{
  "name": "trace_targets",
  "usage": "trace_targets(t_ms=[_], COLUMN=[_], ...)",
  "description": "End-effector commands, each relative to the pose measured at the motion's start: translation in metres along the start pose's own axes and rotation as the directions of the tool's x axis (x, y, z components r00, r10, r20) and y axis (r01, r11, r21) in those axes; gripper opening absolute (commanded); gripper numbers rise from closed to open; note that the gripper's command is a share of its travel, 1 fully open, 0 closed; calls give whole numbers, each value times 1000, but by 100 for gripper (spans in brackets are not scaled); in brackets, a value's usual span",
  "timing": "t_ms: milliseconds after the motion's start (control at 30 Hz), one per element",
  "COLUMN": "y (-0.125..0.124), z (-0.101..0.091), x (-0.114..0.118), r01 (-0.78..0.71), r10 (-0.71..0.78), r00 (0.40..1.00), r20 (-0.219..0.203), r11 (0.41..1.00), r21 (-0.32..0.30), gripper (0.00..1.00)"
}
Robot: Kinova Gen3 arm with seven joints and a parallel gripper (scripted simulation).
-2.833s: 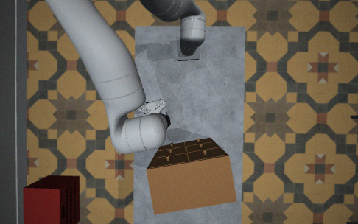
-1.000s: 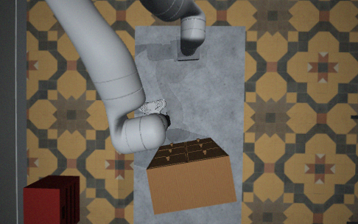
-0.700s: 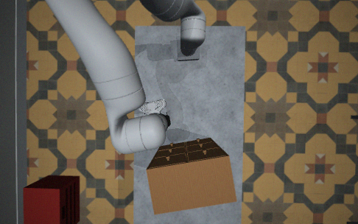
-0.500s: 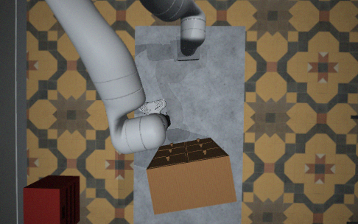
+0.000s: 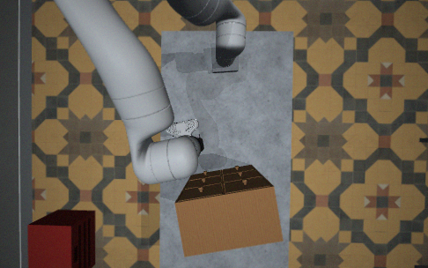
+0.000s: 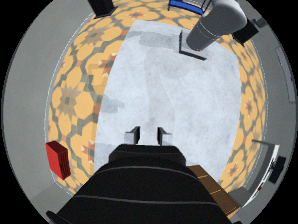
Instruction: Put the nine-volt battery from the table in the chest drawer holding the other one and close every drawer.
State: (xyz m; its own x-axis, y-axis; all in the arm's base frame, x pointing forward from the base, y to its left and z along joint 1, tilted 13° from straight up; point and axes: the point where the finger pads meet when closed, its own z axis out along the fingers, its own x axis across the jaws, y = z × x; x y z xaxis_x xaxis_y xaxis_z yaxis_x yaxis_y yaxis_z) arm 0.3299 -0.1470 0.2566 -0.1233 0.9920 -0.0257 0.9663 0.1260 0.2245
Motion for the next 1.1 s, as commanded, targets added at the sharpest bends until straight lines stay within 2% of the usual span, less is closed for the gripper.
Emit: trace_targets(t_ms=[0,533,567,1067], y=[0,0,0,0], z=[0,0,0,0], x=[0,0,0,0], r01=[0,0,0,0], r10=[0,0,0,0], r00=[1000,1000,1000,1000], r20=[1,1,1,1], r11=[1000,1000,1000,1000], r21=[-1,-1,-1,-1], gripper=[67,67,100,100])
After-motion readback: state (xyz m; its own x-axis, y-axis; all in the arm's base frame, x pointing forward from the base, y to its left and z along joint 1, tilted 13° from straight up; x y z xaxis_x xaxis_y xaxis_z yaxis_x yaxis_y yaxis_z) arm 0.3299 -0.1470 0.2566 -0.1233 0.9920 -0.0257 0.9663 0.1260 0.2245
